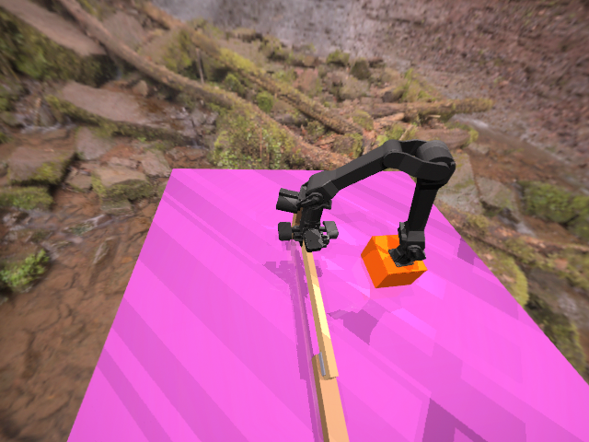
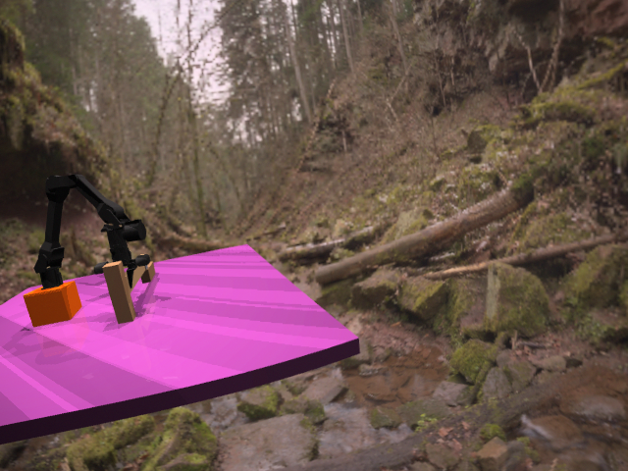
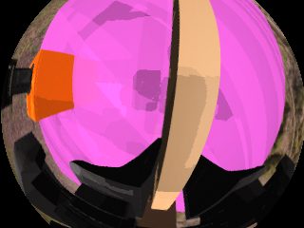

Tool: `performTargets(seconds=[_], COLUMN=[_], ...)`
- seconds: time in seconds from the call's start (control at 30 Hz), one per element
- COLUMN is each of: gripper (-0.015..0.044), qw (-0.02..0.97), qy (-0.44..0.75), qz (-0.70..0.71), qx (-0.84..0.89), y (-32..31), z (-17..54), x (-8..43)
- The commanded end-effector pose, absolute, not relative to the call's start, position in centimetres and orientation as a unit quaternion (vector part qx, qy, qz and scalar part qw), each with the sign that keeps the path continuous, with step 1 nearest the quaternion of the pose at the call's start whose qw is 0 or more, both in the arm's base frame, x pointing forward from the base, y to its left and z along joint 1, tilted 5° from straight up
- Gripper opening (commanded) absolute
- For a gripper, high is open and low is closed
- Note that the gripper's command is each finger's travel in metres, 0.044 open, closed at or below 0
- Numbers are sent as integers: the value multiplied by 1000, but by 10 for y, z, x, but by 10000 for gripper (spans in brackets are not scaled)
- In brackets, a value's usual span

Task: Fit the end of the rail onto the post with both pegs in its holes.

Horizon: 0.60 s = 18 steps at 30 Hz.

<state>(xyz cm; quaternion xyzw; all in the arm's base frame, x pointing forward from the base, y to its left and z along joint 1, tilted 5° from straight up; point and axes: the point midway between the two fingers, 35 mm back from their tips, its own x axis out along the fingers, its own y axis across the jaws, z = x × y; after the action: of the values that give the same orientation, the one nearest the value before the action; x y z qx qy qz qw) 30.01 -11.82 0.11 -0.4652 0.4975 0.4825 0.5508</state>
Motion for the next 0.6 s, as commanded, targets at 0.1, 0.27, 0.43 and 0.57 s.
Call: performTargets(seconds=[0.1,0.27,0.43,0.57], gripper=[0,0,0,0], qw=[553,553,553,552], qy=[497,497,497,497], qz=[480,480,480,480], qx=[-467,-467,-467,-467], y=[-119,-121,-122,-123], z=[3,3,4,4], x=[301,300,300,300])
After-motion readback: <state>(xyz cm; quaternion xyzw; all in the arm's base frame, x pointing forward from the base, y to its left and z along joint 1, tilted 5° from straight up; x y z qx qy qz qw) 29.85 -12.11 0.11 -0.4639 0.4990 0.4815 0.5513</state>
